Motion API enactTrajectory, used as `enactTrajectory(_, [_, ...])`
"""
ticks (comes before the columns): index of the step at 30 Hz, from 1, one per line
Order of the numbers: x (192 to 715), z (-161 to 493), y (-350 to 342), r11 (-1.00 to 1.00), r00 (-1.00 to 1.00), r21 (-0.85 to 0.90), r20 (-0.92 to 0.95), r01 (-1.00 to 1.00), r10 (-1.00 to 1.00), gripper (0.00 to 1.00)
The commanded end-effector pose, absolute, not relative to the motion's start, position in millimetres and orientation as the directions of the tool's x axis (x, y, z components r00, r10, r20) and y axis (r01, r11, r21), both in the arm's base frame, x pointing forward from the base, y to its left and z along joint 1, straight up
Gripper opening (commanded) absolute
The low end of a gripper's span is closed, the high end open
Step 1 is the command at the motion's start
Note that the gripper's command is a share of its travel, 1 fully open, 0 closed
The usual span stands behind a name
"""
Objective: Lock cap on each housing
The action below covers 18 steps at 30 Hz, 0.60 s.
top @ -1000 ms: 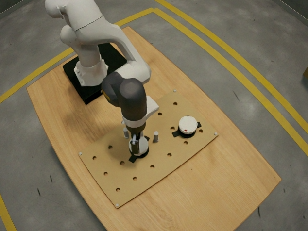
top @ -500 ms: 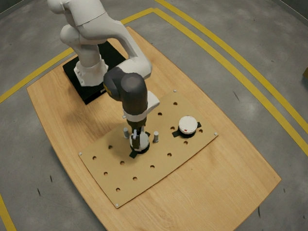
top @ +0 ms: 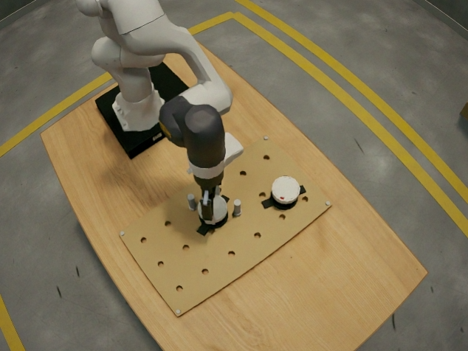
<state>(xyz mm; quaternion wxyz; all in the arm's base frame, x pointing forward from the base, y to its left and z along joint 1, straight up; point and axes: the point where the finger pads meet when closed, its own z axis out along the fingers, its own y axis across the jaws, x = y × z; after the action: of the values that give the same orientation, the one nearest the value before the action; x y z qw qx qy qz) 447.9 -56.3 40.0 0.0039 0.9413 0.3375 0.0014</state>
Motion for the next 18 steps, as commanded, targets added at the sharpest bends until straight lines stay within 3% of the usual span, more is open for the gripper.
enactTrajectory(1, [443.1,38.2,-49.4,-0.766,0.766,0.001,0.0,0.643,0.643,0.1])
enactTrajectory(18, [437.8,38.2,-43.0,-0.766,0.766,0.001,0.0,0.643,0.643,0.1])
